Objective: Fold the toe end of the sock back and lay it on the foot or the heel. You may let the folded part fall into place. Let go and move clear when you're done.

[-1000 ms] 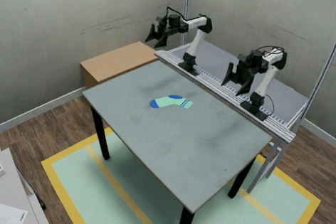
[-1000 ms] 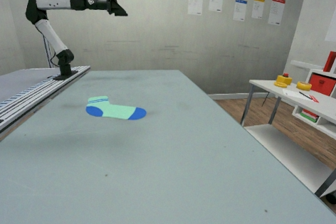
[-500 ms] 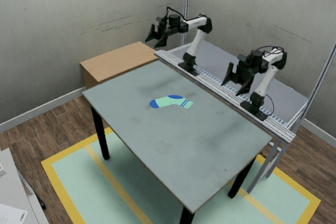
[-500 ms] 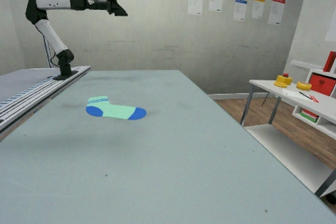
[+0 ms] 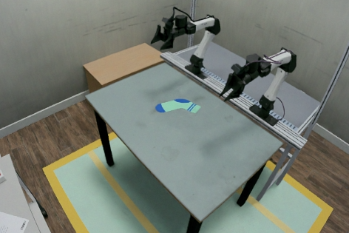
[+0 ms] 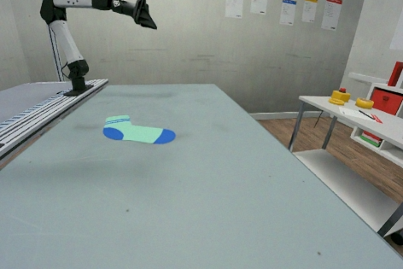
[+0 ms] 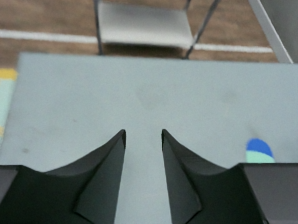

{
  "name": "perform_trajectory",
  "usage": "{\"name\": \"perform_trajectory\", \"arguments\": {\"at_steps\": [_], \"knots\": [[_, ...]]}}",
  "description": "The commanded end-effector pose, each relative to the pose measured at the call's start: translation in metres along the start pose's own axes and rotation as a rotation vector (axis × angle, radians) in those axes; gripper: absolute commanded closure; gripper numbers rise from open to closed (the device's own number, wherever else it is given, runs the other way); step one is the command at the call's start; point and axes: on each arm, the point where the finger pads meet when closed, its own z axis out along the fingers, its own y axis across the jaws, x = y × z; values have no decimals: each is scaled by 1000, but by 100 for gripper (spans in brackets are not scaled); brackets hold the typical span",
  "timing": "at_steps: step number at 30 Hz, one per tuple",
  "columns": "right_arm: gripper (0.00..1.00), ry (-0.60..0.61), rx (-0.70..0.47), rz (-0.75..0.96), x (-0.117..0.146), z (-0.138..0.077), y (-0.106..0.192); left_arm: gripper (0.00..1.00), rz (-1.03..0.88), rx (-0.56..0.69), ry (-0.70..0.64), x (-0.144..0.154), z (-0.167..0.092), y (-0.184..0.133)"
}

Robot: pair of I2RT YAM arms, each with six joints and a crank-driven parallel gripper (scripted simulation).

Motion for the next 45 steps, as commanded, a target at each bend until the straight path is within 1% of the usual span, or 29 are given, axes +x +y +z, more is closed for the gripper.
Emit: {"name": "perform_trajectory", "arguments": {"at_steps": [1, 11, 16, 18, 22, 33, 35, 37, 45], "knots": [[0, -18, 5, 1, -7, -1, -1, 66, -61, 26, 52, 2, 1, -13], [0, -18, 5, 1, -7, -1, -1, 66, -172, 60, 297, 54, 24, -58], [0, -18, 5, 1, -7, -1, -1, 66, -220, 60, 424, 81, 30, -82], [0, -18, 5, 1, -7, -1, -1, 66, -220, 60, 424, 81, 30, -82], [0, -18, 5, 1, -7, -1, -1, 66, -250, 49, 517, 103, 33, -98], [0, -18, 5, 1, -7, -1, -1, 66, -315, -20, 796, 170, 27, -148], [0, -18, 5, 1, -7, -1, -1, 66, -315, -20, 796, 170, 27, -148], [0, -18, 5, 1, -7, -1, -1, 66, -320, -40, 837, 180, 26, -155], [0, -18, 5, 1, -7, -1, -1, 66, -332, -142, 1024, 230, 8, -186]]}}
